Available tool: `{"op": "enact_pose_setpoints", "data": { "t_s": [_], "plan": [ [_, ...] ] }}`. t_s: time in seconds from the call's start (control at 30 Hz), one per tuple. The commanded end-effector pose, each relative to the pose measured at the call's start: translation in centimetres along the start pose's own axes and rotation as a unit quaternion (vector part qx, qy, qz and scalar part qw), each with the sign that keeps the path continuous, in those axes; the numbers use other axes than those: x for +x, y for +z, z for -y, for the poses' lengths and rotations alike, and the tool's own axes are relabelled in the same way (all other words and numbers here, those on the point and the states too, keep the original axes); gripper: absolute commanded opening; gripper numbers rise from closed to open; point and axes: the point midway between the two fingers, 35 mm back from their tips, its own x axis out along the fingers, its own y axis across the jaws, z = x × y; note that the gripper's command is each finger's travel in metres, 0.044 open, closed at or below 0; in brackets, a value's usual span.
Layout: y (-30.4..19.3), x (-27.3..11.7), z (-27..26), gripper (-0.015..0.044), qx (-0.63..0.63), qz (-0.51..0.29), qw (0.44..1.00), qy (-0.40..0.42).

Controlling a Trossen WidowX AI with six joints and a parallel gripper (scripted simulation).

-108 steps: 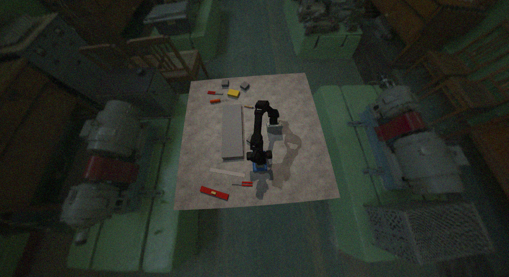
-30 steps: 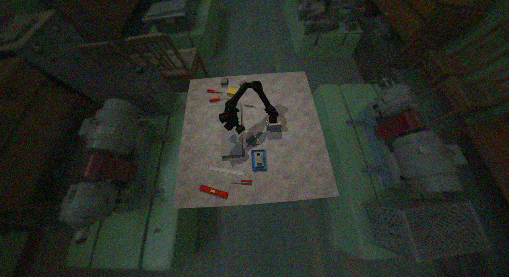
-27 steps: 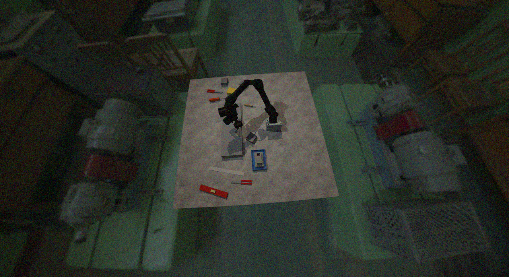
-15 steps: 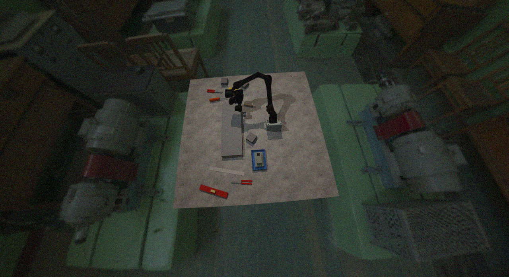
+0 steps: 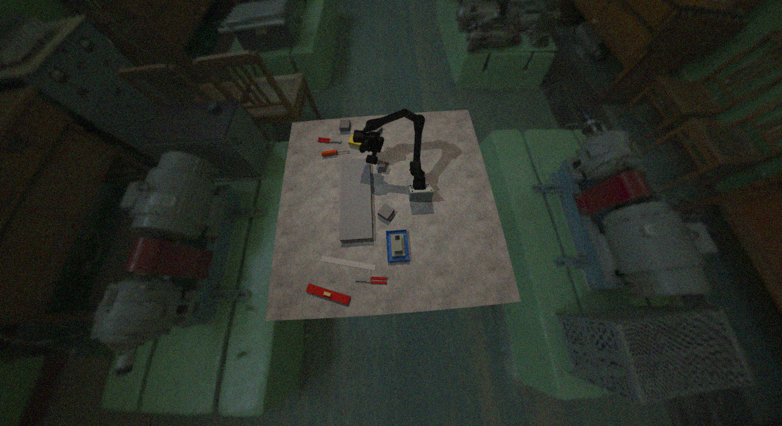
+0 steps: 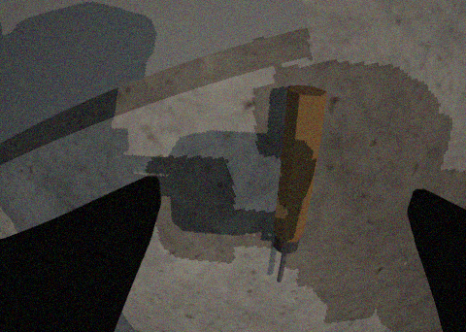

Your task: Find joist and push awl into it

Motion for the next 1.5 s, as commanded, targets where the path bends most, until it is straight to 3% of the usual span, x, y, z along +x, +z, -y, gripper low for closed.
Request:
{"op": "enact_pose_setpoints", "data": {
  "t_s": [0.0,1.23,1.47],
  "plan": [
    [-0.4,0.0,0.6,0.044,0.0,0.001,1.0,-0.003],
    [-0.1,4.9,0.8,0.044,0.0,0.001,1.0,-0.005],
    [-0.1,4.9,0.8,0.0256,0.0,0.001,1.0,-0.005]
  ]
}}
